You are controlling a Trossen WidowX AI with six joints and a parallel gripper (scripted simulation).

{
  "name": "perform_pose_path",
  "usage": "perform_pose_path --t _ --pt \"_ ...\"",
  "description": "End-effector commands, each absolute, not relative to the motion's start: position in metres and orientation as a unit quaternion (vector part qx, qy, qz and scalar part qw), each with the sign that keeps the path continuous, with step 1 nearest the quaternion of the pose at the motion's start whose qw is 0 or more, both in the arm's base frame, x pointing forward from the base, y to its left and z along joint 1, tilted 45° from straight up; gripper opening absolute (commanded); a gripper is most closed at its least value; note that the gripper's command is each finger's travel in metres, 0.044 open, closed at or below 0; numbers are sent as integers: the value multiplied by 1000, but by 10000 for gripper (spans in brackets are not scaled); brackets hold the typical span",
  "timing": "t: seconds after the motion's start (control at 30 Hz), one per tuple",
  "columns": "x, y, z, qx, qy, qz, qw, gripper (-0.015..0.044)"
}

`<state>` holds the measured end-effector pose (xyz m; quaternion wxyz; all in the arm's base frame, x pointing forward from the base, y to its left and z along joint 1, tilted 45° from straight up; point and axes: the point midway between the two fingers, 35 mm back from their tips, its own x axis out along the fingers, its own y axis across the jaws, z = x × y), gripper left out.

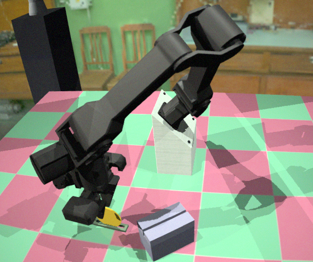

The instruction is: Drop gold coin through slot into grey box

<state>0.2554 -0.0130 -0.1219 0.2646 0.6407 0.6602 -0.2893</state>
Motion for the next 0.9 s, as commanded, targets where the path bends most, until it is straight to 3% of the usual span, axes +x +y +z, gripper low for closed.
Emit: perform_pose_path --t 0.0,0.83,0.87 --pt "253 -7 -126 642 661 -290 260 161" --pt "249 20 -151 642 662 -288 258 161" --pt "249 20 -151 642 662 -288 258 134"
